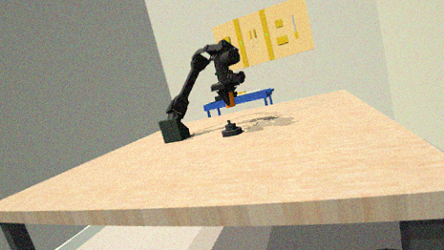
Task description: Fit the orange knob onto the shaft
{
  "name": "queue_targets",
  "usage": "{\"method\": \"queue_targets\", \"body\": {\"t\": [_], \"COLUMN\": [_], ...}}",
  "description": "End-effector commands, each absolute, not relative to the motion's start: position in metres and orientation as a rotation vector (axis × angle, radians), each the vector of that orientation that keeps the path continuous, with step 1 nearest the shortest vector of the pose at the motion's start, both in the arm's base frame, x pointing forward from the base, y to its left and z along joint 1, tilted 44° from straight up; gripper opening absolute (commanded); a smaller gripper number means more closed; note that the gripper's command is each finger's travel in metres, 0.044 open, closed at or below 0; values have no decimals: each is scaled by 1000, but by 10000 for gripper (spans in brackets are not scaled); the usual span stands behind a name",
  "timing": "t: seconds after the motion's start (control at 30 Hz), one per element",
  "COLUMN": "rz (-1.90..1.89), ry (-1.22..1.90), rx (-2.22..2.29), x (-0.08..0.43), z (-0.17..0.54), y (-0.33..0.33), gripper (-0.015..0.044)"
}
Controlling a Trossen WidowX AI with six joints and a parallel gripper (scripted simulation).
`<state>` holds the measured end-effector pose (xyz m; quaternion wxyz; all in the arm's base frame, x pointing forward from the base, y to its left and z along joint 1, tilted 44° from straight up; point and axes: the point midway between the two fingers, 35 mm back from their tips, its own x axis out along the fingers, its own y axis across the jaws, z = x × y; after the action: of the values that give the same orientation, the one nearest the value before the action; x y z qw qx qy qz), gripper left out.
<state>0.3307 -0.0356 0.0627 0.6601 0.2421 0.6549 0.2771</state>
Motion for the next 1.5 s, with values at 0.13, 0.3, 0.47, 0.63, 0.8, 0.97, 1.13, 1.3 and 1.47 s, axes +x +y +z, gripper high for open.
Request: {"method": "queue_targets", "body": {"t": [0.13,0.3,0.47,0.63,0.8,0.97,1.13,1.3,1.47], "rz": [627,629,630,633,633,633,634,639,639], "ry": [1471,1470,1468,1467,1466,1466,1466,1463,1463], "rx": [538,540,542,544,544,544,544,539,539], "x": [337,339,340,340,341,341,340,342,342], "z": [42,28,13,0,-4,-14,-19,-16,-18], "y": [-52,-60,-68,-74,-71,-61,-57,-60,-57], "gripper": [0,0,0,0,0,0,0,0,0]}}
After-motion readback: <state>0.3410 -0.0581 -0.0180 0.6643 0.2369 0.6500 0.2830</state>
